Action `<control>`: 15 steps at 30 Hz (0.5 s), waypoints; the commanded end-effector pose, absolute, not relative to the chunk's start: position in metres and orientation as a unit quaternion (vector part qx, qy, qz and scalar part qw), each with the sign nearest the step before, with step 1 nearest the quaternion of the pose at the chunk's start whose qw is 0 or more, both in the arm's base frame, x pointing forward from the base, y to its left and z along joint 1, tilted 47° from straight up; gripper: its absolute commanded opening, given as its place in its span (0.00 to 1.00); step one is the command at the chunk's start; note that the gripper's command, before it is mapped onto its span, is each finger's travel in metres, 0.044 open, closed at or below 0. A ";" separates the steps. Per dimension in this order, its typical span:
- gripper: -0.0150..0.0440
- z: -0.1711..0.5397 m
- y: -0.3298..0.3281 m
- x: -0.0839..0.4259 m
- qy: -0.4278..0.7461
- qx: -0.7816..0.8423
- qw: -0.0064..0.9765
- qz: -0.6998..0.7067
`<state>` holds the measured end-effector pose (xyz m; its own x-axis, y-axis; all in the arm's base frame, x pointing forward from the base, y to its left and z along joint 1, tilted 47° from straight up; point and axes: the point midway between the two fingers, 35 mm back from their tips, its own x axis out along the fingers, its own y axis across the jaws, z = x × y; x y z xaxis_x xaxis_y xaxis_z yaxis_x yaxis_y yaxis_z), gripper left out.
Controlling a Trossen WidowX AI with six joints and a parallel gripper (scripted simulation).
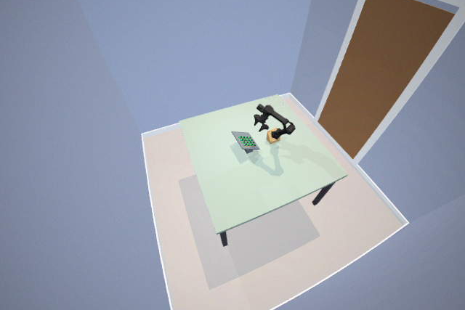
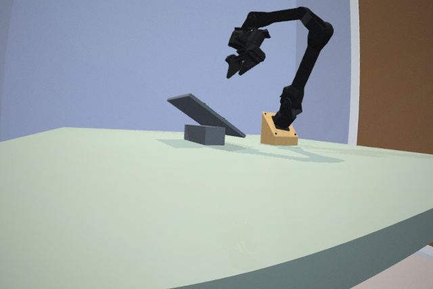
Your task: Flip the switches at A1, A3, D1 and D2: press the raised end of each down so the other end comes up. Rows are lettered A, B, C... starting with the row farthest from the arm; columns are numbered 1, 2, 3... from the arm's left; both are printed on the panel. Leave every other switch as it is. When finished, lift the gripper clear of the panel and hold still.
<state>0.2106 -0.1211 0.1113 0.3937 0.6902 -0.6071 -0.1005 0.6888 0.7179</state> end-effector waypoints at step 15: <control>0.26 0.106 -0.030 0.300 0.476 0.302 0.785 0.256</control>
<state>0.2967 -0.0341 0.1093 0.4030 0.6927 -0.5981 -0.1265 0.6894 0.7132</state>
